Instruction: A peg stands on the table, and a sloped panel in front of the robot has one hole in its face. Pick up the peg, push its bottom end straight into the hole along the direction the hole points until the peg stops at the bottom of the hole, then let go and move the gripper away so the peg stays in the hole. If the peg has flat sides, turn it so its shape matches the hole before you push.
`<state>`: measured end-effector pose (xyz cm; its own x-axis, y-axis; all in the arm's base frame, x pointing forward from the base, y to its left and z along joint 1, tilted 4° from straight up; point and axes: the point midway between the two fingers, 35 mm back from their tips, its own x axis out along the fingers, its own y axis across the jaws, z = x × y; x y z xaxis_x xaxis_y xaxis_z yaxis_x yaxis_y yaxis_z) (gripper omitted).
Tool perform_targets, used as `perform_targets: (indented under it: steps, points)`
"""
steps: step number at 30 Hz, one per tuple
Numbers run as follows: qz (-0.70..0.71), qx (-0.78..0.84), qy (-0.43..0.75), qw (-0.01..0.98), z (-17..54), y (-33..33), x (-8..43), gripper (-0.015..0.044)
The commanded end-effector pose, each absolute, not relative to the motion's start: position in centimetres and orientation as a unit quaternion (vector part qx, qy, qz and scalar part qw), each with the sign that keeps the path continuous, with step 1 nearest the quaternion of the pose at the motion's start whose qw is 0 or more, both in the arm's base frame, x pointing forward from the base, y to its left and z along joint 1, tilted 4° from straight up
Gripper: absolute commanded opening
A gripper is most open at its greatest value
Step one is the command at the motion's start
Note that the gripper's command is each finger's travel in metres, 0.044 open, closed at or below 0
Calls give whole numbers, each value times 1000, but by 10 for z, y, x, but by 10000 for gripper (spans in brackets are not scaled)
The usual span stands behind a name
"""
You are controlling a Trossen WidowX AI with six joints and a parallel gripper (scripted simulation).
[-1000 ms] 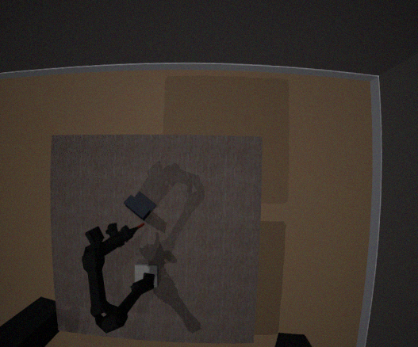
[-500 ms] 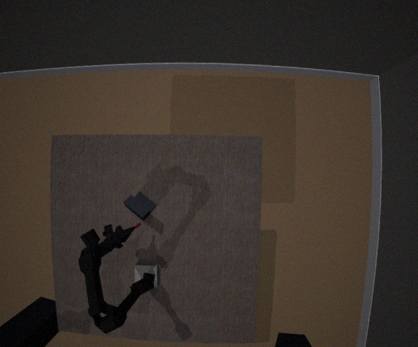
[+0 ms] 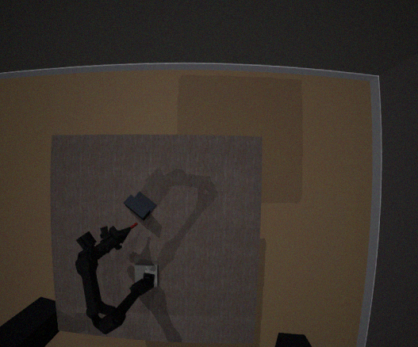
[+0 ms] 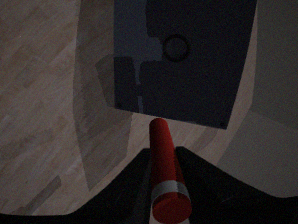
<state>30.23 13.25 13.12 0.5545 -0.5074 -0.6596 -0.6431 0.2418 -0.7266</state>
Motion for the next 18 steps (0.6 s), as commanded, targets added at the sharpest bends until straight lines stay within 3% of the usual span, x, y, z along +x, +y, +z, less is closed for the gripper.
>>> perform_targets:
  steps: [1,18]
  points:
    - [55,-628,460,625,130,136,301,0]
    - [65,-684,417,595,132,155,293,0]
